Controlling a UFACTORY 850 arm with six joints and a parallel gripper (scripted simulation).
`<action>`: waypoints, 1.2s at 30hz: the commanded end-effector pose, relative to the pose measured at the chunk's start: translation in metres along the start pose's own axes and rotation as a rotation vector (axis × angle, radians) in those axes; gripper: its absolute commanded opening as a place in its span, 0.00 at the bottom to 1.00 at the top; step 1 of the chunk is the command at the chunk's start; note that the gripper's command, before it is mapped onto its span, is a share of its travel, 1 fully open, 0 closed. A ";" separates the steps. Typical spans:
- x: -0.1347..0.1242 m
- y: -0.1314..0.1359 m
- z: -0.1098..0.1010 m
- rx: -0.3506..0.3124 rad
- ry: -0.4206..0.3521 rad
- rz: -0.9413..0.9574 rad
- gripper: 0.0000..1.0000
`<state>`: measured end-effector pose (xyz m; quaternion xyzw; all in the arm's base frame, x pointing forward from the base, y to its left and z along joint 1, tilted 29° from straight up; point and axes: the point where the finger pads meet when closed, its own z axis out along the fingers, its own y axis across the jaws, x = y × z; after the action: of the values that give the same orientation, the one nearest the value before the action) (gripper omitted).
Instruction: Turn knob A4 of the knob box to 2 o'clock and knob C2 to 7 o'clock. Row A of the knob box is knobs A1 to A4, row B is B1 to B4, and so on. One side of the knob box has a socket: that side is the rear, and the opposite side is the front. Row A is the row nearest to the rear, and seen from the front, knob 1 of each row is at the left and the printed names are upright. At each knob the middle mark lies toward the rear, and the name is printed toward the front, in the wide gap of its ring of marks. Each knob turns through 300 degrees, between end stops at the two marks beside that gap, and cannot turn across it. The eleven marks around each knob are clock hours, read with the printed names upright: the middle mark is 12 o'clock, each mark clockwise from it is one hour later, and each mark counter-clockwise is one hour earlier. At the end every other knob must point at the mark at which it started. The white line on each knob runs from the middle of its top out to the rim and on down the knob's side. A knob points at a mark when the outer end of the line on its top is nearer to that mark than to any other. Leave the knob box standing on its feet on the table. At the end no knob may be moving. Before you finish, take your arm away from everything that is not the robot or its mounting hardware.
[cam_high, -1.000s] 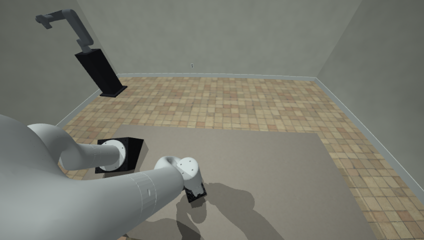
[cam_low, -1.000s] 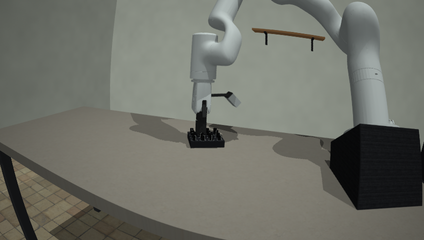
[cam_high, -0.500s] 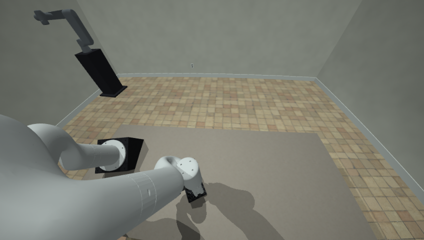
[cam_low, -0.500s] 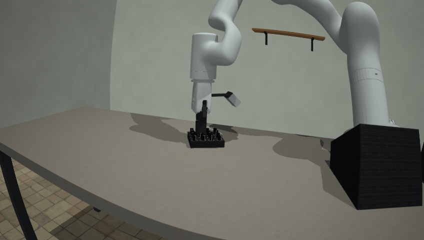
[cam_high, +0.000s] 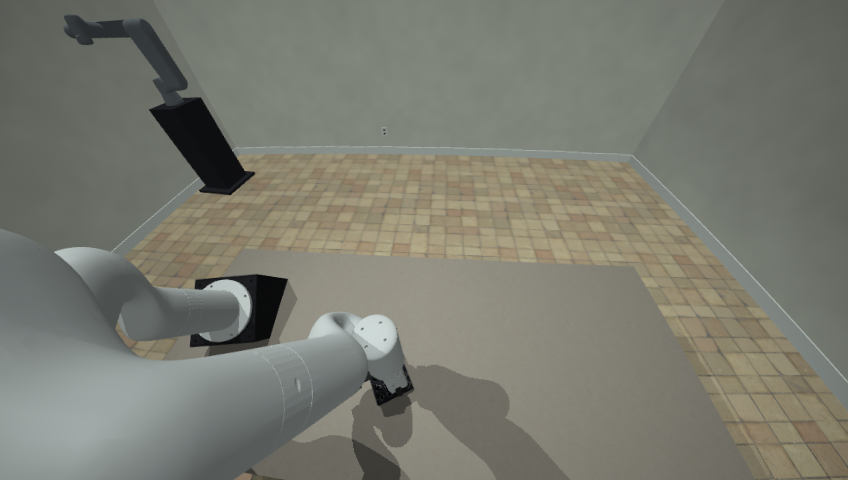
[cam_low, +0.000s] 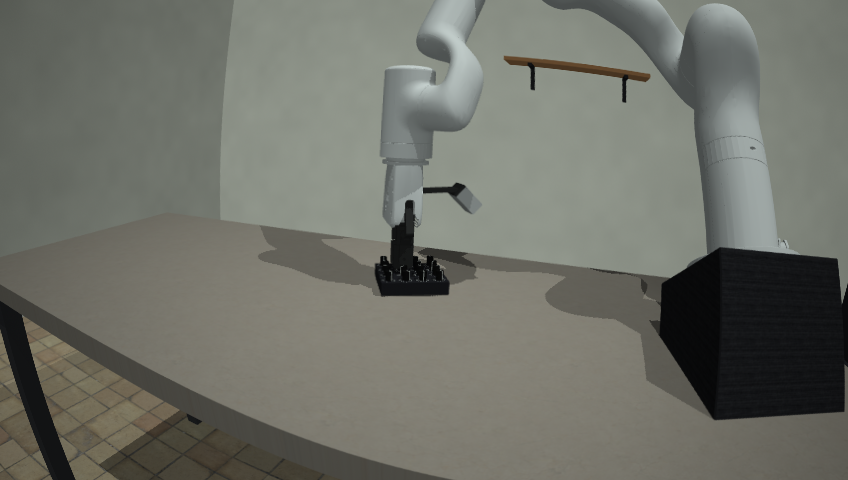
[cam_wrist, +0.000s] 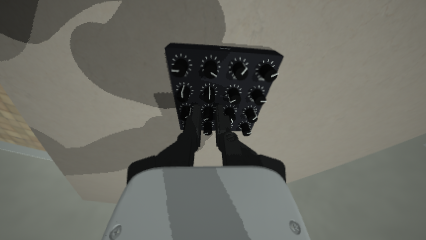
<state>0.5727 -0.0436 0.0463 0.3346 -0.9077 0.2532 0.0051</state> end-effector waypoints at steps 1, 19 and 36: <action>-0.001 0.000 -0.001 0.000 -0.001 0.000 0.19; -0.001 0.000 -0.003 0.000 -0.001 0.000 0.19; -0.001 0.000 -0.035 0.000 -0.001 0.000 0.19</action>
<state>0.5678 -0.0292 0.0731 0.3346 -0.9077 0.2531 0.0048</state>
